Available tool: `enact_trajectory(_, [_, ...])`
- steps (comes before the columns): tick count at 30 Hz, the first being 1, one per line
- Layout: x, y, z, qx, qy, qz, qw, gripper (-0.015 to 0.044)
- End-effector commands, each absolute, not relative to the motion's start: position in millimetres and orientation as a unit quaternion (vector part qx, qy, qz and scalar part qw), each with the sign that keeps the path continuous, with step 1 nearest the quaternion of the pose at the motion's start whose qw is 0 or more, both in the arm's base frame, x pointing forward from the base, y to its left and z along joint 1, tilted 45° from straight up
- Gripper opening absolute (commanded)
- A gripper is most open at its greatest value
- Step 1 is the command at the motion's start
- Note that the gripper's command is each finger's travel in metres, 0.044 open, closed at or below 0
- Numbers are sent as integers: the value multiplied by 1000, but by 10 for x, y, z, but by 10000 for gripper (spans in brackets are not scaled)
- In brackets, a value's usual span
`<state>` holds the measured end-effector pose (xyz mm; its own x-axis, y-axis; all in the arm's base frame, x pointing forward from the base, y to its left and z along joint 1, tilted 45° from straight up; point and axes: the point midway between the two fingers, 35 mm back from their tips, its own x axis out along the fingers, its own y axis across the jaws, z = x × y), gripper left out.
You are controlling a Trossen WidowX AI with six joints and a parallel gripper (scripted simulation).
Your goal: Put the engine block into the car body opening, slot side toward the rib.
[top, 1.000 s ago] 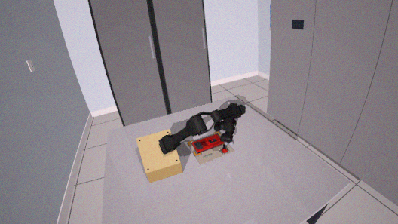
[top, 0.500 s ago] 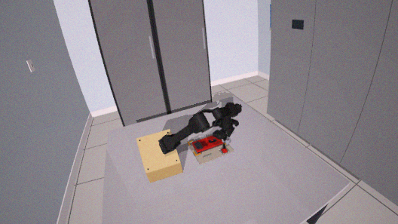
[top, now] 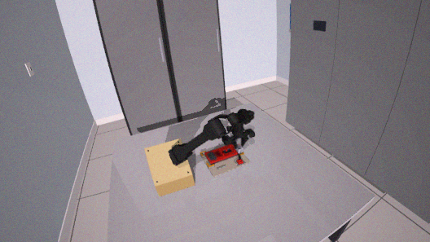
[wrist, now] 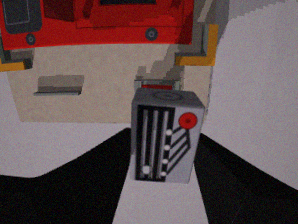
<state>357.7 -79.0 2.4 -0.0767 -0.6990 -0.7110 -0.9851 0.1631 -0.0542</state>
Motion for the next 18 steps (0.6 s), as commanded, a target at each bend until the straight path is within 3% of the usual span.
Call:
enact_trajectory(1, [3572,-738,-64,-586,707,193,344,0])
enact_trajectory(18, [3516,-563,-449,-477,734,3,484,0])
